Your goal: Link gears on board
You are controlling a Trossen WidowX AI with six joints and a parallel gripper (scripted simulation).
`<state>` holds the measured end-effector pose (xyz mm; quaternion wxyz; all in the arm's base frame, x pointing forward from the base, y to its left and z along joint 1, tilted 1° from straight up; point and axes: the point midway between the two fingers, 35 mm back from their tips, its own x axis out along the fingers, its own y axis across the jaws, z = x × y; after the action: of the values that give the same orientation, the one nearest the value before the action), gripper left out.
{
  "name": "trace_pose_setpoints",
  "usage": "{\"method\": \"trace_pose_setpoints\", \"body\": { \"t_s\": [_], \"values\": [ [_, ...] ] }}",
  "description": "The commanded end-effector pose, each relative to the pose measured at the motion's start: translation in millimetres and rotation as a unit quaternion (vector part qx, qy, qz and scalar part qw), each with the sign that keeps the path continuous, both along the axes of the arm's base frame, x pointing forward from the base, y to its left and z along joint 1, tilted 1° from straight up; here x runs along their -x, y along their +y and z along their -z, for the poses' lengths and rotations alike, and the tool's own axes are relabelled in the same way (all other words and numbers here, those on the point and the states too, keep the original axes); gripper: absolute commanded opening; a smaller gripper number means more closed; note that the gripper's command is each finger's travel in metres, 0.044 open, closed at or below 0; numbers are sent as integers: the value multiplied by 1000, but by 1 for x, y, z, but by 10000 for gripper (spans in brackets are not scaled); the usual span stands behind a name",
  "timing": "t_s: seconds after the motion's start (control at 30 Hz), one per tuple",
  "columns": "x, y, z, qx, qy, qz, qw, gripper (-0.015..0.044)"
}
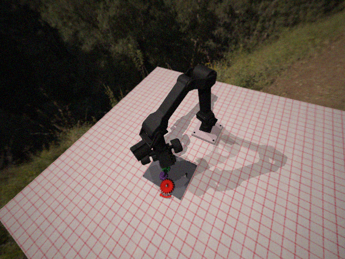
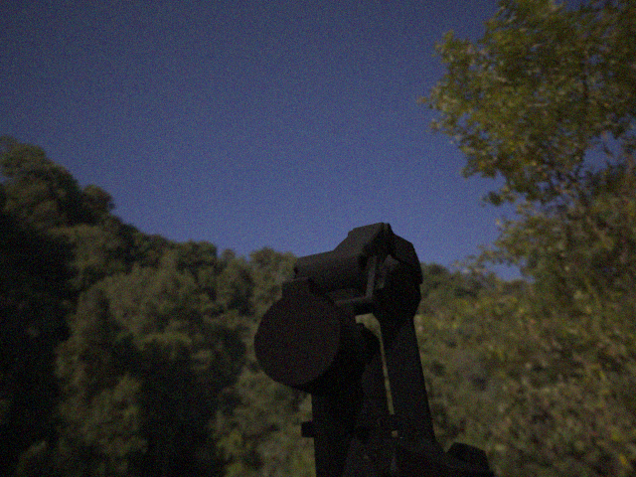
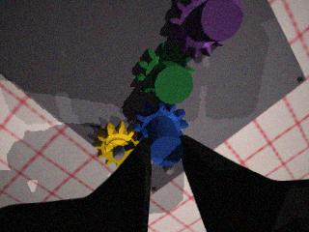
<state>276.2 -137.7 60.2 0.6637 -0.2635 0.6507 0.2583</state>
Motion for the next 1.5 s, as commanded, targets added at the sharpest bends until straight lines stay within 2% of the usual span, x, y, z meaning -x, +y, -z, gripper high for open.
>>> {"method": "trace_pose_setpoints", "body": {
  "t_s": [0.0, 0.7, 0.73, 0.9, 0.93, 1.07, 1.3, 1.4, 1.47],
  "values": [
    [0, 0, 1, 0, 2, -5, 1000, 0],
    [1, 0, 5, -4, 2, 238, 971, 0],
    [0, 0, 6, -4, 2, 240, 971, 0],
    [0, 0, 5, -4, 2, 213, 977, 131],
    [0, 0, 4, -4, 2, 203, 979, 140],
    [0, 0, -1, -3, 2, 174, 985, 140],
    [0, 1, -39, -2, 2, 120, 993, 140],
    [1, 1, -44, -2, 2, 114, 993, 140],
    [1, 1, -44, -4, 5, 124, 992, 193]
  ]
}}
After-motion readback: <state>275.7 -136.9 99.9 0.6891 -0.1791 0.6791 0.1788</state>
